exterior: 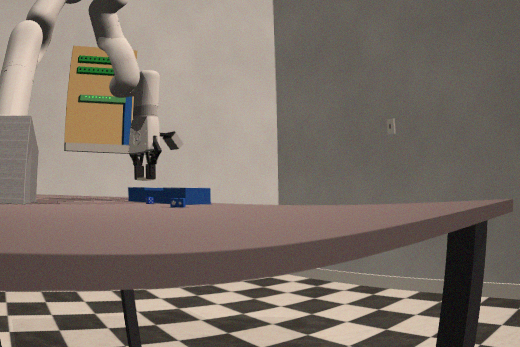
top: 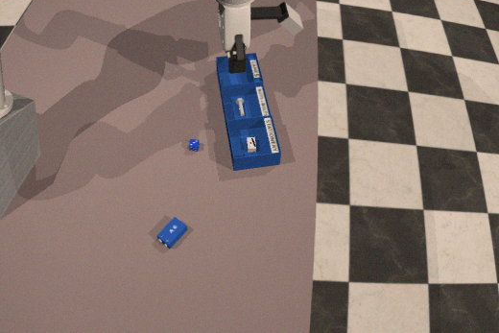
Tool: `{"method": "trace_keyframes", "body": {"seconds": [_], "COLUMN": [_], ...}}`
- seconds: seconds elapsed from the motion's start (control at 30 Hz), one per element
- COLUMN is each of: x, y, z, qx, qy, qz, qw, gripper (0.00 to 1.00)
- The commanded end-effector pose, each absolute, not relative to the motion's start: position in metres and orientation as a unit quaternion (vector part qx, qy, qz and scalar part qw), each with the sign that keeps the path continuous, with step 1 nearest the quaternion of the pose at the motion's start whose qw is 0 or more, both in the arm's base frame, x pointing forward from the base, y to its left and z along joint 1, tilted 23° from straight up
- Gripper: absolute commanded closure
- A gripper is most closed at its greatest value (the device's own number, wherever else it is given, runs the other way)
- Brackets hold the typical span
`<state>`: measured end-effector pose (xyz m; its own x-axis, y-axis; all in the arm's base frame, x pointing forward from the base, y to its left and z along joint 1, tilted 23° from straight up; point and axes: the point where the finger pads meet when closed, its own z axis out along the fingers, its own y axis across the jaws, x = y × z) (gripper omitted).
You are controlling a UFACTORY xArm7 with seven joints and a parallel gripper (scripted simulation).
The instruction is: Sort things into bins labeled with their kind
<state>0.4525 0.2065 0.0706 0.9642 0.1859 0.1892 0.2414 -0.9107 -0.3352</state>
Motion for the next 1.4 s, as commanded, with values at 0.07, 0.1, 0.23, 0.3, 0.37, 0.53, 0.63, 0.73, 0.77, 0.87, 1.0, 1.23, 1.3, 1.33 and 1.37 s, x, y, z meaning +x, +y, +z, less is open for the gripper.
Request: {"method": "trace_keyframes", "body": {"seconds": [0.07, 0.1, 0.23, 0.3, 0.37, 0.53, 0.63, 0.73, 0.77, 0.87, 1.0, 1.23, 1.3, 1.33, 1.37], "x": [0.4538, 0.4538, 0.4538, 0.4538, 0.4538, 0.4549, 0.4549, 0.4550, 0.4551, 0.4550, 0.4550, 0.4550, 0.4550, 0.4550, 0.4550], "y": [0.2061, 0.2061, 0.2060, 0.2059, 0.2058, 0.2096, 0.2096, 0.2096, 0.2096, 0.2095, 0.2095, 0.2095, 0.2095, 0.2095, 0.2095], "z": [0.0719, 0.0719, 0.0718, 0.0718, 0.0718, 0.0626, 0.0626, 0.0626, 0.0626, 0.0626, 0.0626, 0.0625, 0.0626, 0.0626, 0.0626], "qx": [-0.973, -0.973, -0.973, -0.973, -0.973, -0.973, -0.973, -0.973, -0.973, -0.973, -0.973, -0.973, -0.973, -0.973, -0.973], "qy": [-0.114, -0.114, -0.114, -0.114, -0.114, -0.114, -0.114, -0.114, -0.114, -0.114, -0.114, -0.114, -0.114, -0.114, -0.114], "qz": [-0.081, -0.081, -0.081, -0.081, -0.081, -0.081, -0.081, -0.081, -0.081, -0.081, -0.081, -0.081, -0.081, -0.081, -0.081], "qw": [0.186, 0.186, 0.186, 0.186, 0.186, 0.186, 0.186, 0.186, 0.186, 0.186, 0.186, 0.186, 0.186, 0.186, 0.186], "gripper": [1.00, 1.00, 1.00, 1.00, 1.00, 1.00, 1.00, 1.00, 1.00, 1.00, 0.29, 0.29, 0.29, 0.29, 0.29]}}
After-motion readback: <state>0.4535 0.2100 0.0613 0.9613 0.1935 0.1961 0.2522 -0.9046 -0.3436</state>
